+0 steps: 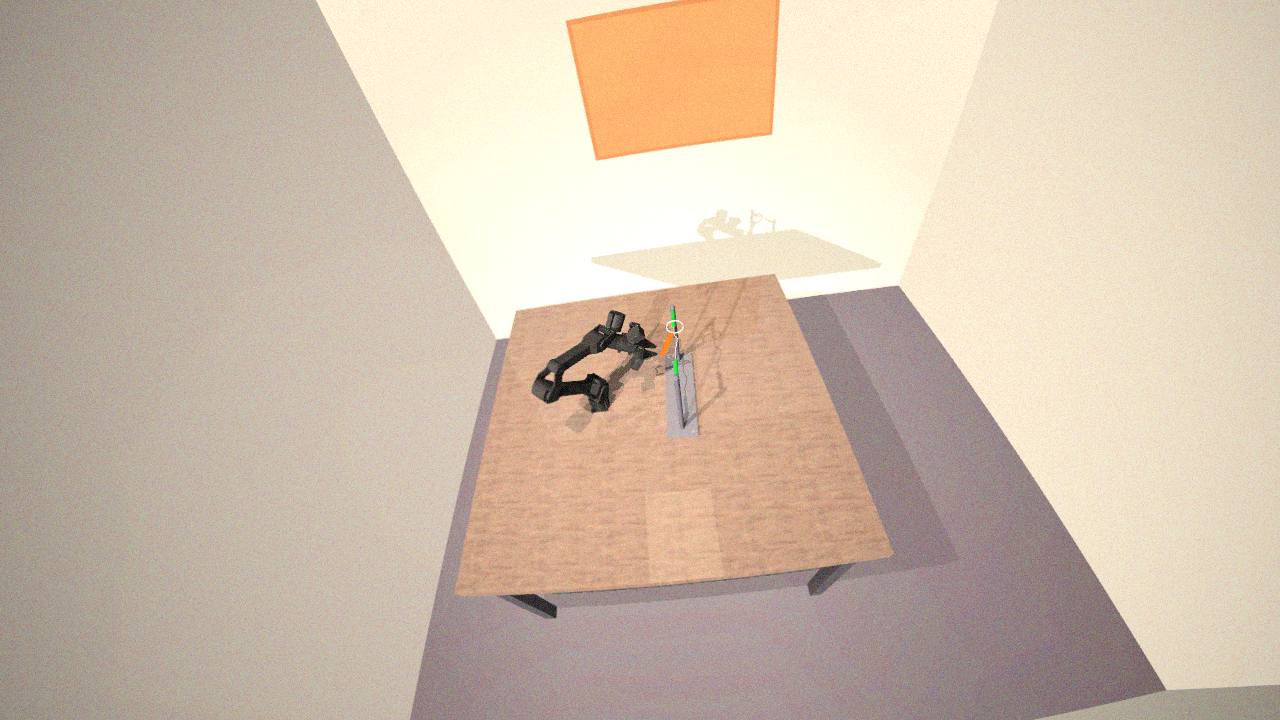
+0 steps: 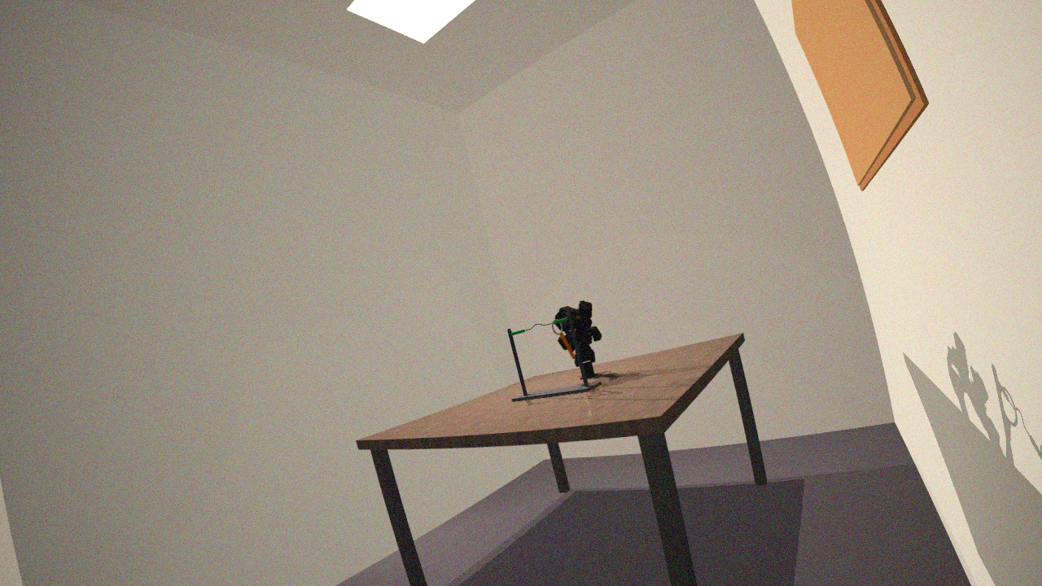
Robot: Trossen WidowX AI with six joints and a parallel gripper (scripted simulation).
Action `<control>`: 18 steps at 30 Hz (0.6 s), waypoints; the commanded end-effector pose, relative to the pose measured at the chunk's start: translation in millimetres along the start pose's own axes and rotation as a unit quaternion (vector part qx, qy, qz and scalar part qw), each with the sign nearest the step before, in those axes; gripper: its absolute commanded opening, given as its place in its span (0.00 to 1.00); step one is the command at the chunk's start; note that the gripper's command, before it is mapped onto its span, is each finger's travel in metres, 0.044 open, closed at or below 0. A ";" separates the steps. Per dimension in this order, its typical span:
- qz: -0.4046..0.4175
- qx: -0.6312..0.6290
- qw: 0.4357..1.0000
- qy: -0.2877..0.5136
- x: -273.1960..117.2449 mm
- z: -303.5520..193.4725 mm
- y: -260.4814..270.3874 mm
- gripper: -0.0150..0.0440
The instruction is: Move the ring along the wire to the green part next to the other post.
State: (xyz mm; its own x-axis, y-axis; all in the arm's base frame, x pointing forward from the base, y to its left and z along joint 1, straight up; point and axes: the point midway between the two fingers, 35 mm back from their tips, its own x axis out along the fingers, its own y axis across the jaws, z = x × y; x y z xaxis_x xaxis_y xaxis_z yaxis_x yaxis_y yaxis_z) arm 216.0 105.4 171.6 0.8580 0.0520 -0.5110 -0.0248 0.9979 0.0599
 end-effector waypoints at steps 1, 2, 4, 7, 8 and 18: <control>-0.002 0.001 1.000 0.000 -2.5 0.3 -0.8 0.53; -0.002 0.001 1.000 0.000 -2.5 0.3 -0.8 0.53; -0.002 0.001 1.000 0.000 -2.5 0.3 -0.8 0.53; -0.002 0.001 1.000 0.000 -2.5 0.3 -0.8 0.53; -0.002 0.001 1.000 0.000 -2.5 0.3 -0.8 0.53; 0.000 0.000 1.000 0.002 -7.7 -0.4 0.7 0.61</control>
State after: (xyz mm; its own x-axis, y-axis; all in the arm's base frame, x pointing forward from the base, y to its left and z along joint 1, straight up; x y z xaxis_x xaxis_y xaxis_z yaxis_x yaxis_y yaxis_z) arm 212.8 104.8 172.8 0.8565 0.0495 -0.5137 -0.0230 0.9981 0.0577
